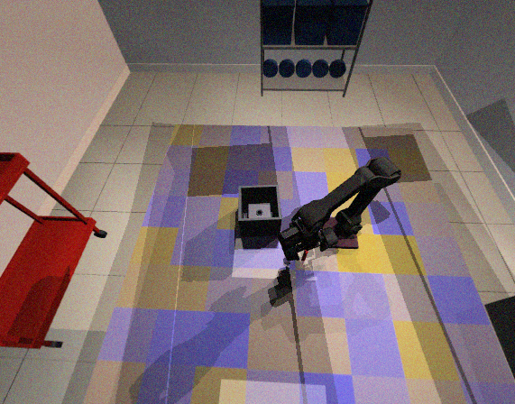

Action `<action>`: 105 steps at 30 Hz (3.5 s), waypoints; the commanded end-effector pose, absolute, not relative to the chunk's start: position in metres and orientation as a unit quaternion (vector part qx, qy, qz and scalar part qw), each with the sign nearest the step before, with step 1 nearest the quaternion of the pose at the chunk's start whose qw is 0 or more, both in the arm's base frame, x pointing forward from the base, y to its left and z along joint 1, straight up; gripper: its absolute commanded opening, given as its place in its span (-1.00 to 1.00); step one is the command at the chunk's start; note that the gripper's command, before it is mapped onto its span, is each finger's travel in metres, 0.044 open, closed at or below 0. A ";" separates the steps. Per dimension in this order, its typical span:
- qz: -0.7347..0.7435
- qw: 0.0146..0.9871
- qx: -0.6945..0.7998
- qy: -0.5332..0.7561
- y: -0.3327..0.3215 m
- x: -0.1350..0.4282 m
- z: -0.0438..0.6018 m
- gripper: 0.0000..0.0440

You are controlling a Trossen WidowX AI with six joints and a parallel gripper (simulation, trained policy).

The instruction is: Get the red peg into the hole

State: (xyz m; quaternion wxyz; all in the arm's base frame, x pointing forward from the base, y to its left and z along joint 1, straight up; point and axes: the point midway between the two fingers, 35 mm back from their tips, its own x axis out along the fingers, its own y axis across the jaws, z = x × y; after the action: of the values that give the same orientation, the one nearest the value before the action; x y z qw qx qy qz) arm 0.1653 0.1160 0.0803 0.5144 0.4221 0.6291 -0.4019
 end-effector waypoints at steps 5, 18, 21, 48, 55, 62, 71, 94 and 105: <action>-0.414 0.504 0.430 0.624 0.113 0.166 0.057 0.78; -0.398 0.506 0.431 0.633 0.117 0.178 0.048 -0.76; -0.389 0.507 0.430 0.637 0.119 0.180 0.050 -1.00; -0.259 0.566 0.526 0.580 0.110 0.217 0.166 -1.00; -0.257 0.597 0.531 0.544 0.086 0.226 0.196 -1.00; -0.277 0.616 0.527 0.515 0.058 0.234 0.211 -1.00; -0.316 0.618 0.518 0.501 0.026 0.243 0.212 -1.00; -0.360 0.594 0.514 0.503 -0.035 0.276 0.198 -1.00; -0.365 0.584 0.510 0.514 -0.058 0.293 0.176 -1.00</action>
State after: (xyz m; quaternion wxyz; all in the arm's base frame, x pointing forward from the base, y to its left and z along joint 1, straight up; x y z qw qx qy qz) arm 0.2872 -0.0526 0.1824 0.5868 0.5107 0.5098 -0.3674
